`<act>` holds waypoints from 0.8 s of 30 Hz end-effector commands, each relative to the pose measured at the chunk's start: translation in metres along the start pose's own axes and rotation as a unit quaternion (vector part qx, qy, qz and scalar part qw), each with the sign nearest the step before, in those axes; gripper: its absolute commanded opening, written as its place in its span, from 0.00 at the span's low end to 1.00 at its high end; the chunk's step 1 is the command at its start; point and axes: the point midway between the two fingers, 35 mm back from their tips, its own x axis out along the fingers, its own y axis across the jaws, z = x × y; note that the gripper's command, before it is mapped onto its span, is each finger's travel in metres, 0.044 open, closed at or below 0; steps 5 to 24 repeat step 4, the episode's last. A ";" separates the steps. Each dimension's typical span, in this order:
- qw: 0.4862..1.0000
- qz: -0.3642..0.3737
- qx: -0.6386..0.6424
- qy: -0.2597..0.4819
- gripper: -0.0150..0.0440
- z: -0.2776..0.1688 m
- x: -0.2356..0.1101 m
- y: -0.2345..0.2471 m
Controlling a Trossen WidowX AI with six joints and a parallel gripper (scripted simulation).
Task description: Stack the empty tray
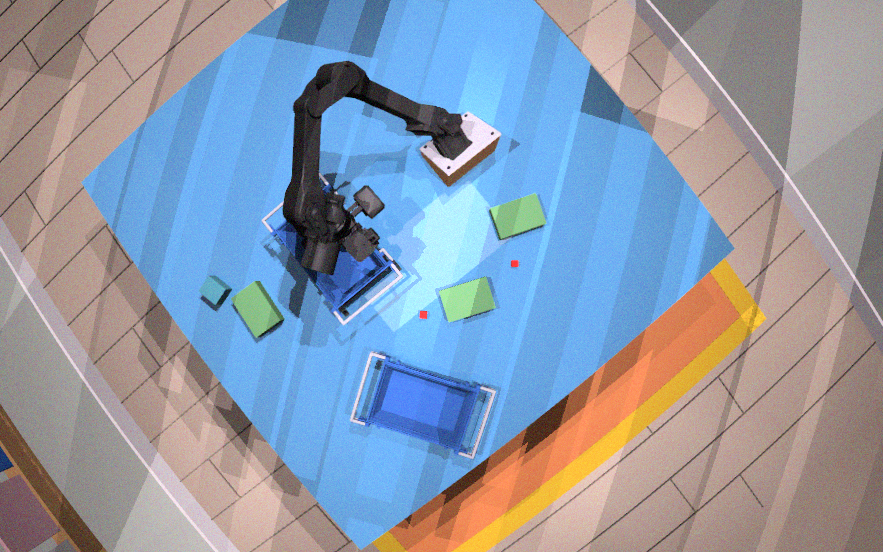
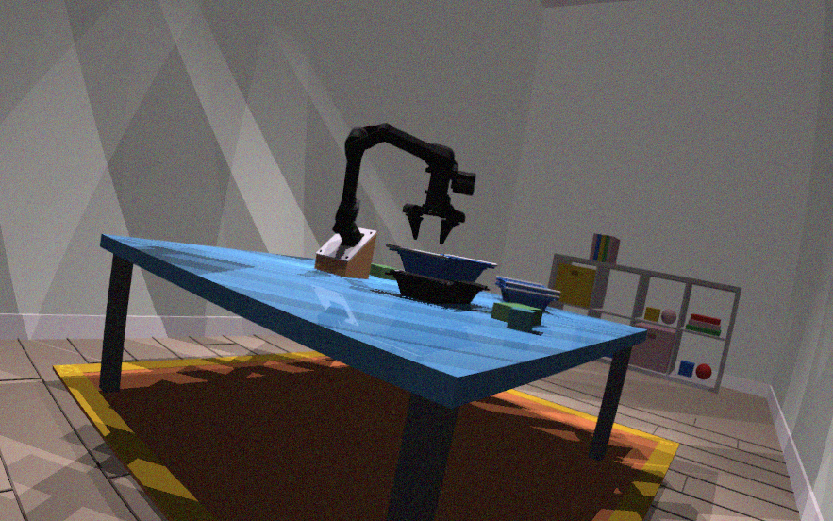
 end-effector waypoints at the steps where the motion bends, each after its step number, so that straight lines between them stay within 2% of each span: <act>1: 1.000 -0.001 0.003 -0.002 1.00 -0.001 -0.028 0.002; 24: 1.000 -0.001 0.003 -0.002 1.00 -0.001 -0.032 0.003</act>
